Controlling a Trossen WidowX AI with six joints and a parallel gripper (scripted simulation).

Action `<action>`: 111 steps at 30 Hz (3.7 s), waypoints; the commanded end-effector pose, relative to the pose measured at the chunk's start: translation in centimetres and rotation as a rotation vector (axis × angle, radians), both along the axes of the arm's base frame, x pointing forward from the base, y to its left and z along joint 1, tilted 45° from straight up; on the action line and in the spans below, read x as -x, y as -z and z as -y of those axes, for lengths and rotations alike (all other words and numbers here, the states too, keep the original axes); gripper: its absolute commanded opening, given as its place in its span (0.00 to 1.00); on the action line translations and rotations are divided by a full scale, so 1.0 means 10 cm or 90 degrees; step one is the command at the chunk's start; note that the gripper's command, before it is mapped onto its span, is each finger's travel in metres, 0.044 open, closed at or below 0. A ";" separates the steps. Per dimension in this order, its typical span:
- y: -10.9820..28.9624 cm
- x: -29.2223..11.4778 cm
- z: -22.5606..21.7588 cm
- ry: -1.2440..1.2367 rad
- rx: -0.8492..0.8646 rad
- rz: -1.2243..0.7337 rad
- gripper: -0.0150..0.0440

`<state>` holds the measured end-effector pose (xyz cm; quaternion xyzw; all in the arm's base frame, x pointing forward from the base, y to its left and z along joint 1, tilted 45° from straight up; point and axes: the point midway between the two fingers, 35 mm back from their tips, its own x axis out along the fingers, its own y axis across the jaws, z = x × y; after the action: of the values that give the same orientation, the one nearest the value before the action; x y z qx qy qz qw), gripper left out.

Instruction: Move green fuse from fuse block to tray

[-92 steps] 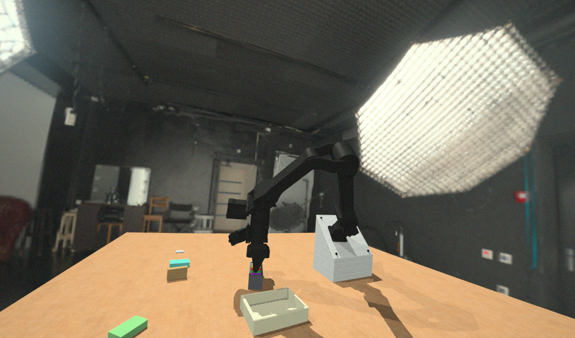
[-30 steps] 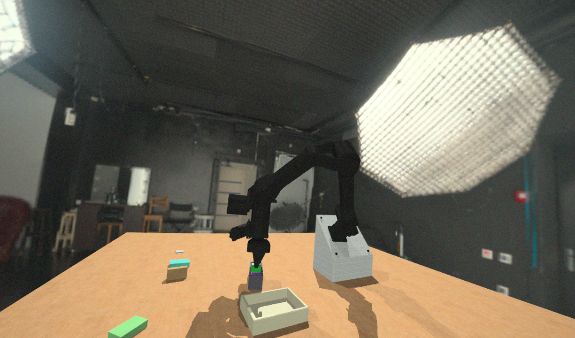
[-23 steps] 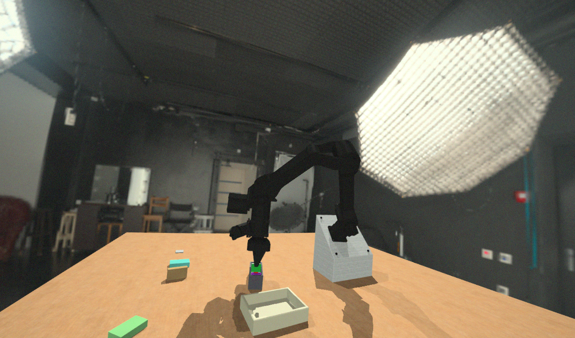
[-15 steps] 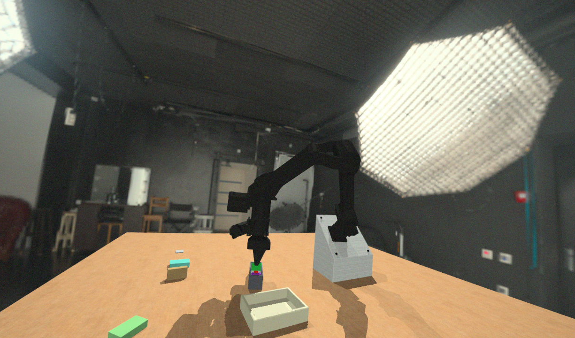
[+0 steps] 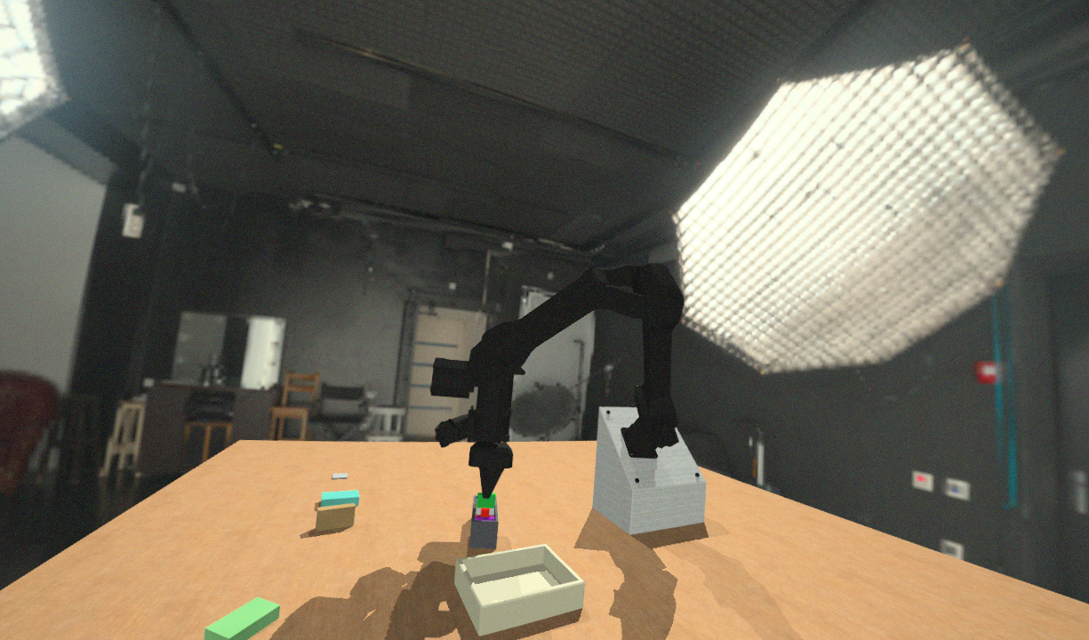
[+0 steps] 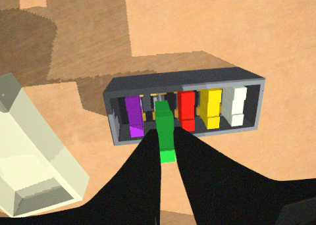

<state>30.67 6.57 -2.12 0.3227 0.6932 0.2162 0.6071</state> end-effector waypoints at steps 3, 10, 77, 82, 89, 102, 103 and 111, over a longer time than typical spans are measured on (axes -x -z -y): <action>-0.02 0.00 0.02 -0.003 0.003 0.002 0.25; -0.04 0.00 0.05 -0.003 0.002 0.001 0.25; -1.10 0.14 -1.14 -0.003 -0.003 0.001 0.25; -1.07 0.15 -1.18 -0.003 -0.003 0.001 0.25; -1.10 0.13 -1.17 -0.004 -0.007 0.006 0.48; -1.34 0.13 -0.89 -0.003 -0.002 0.001 0.81; -1.34 0.13 -0.89 -0.003 -0.002 0.001 0.81; -1.34 0.13 -0.89 -0.003 -0.002 0.001 0.81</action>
<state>29.44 15.49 11.20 0.3225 0.6937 0.2155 0.6069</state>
